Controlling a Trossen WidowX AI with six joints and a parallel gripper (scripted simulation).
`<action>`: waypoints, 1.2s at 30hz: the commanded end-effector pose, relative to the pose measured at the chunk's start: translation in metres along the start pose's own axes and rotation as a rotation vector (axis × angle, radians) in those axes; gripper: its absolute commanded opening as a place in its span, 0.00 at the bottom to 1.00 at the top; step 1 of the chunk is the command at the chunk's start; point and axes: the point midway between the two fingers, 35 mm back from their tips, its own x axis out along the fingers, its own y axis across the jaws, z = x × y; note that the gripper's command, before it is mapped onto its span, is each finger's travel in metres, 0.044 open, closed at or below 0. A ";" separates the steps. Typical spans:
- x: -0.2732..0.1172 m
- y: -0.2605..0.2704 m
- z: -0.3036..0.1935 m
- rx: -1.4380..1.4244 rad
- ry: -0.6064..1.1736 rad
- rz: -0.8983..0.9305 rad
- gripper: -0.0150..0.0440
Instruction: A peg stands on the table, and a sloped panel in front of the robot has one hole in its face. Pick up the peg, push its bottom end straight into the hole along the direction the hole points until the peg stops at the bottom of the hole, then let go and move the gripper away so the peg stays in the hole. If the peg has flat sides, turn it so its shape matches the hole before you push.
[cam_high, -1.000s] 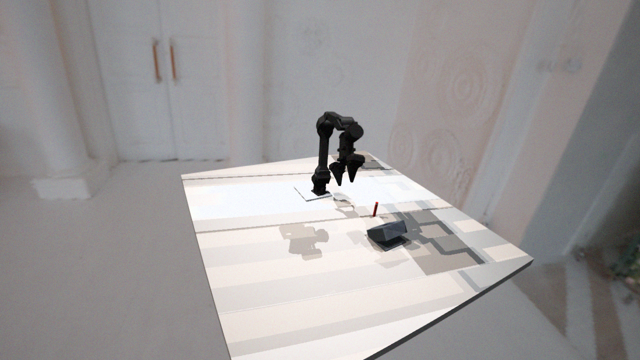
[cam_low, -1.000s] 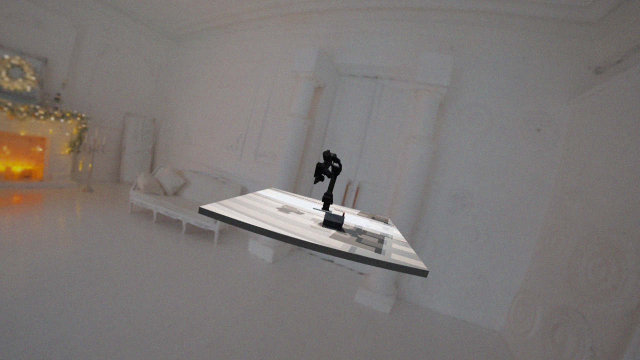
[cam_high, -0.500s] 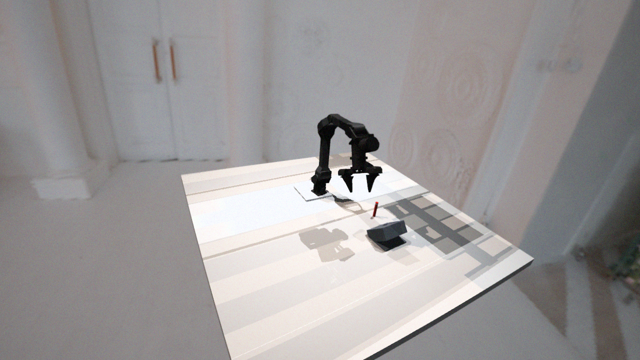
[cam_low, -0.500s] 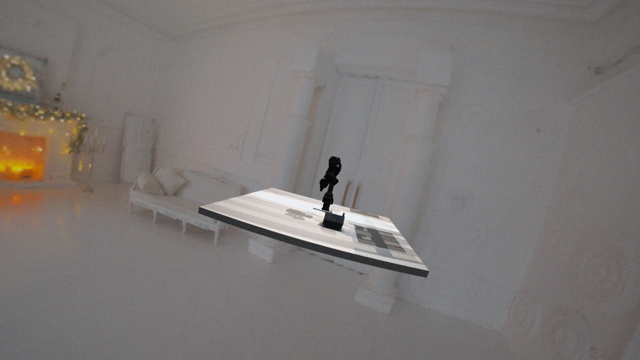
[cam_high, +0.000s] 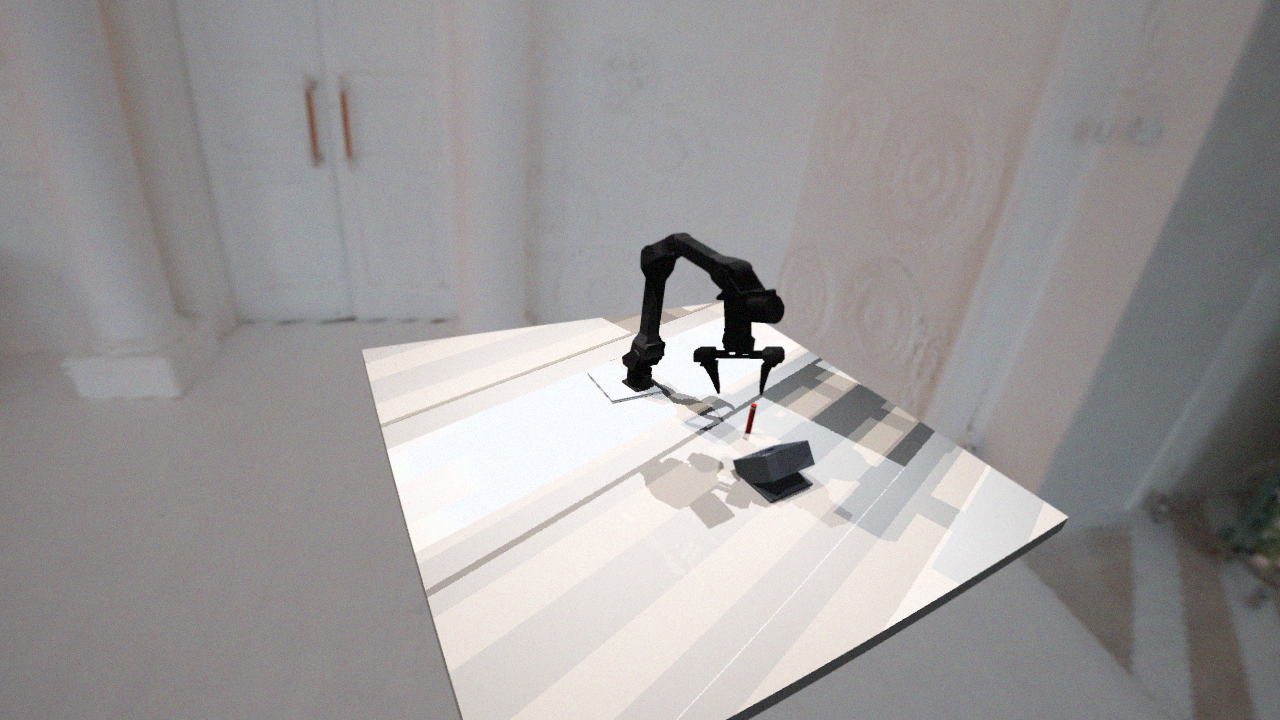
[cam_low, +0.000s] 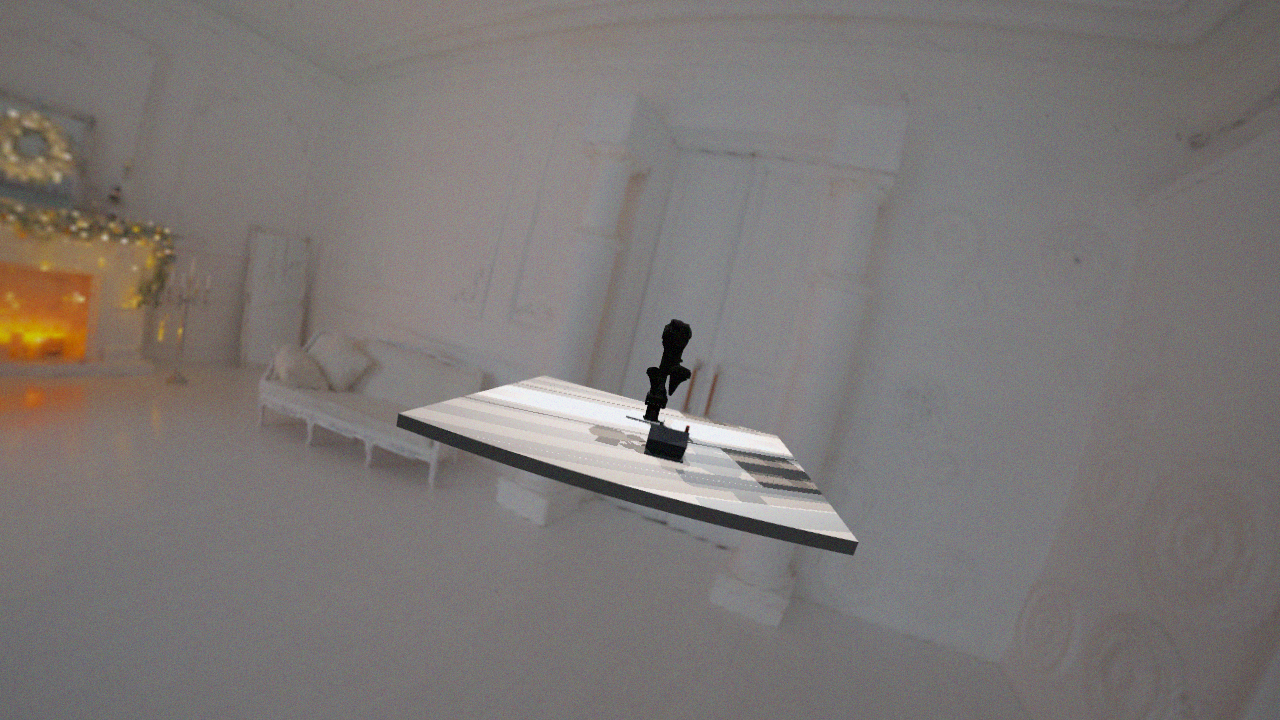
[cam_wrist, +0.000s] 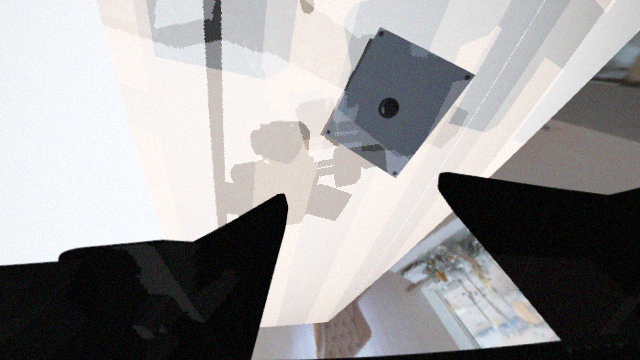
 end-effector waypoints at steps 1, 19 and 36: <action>0.010 -0.005 0.023 -0.141 -0.060 0.025 1.00; 0.037 -0.015 0.112 -0.688 -0.277 0.096 1.00; 0.046 -0.015 0.145 -0.877 -0.354 0.115 1.00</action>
